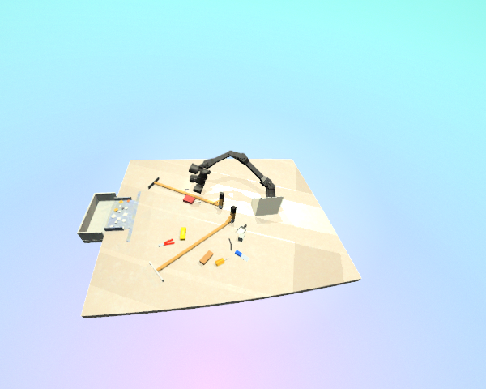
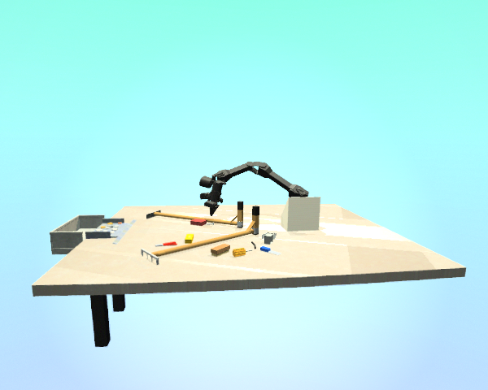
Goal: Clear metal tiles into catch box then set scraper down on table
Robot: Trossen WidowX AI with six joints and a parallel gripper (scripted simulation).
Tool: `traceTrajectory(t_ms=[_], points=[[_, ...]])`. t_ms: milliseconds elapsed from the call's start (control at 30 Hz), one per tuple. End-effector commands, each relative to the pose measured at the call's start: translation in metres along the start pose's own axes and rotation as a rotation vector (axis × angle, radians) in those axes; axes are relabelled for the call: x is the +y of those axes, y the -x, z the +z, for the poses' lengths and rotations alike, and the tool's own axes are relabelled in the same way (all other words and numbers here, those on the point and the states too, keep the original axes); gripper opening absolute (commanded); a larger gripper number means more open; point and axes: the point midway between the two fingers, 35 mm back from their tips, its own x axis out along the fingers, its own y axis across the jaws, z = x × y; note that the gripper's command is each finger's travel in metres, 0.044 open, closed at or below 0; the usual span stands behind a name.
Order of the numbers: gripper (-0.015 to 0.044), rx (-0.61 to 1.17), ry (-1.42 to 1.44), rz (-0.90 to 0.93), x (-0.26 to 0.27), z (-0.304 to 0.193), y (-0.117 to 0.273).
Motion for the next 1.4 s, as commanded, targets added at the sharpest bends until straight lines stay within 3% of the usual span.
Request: traceTrajectory(t_ms=[0,1367], points=[[0.0,0.006,0.007,0.0,-0.001,-0.006,-0.012],[0.0,0.006,0.005,0.002,0.029,0.0,-0.022]])
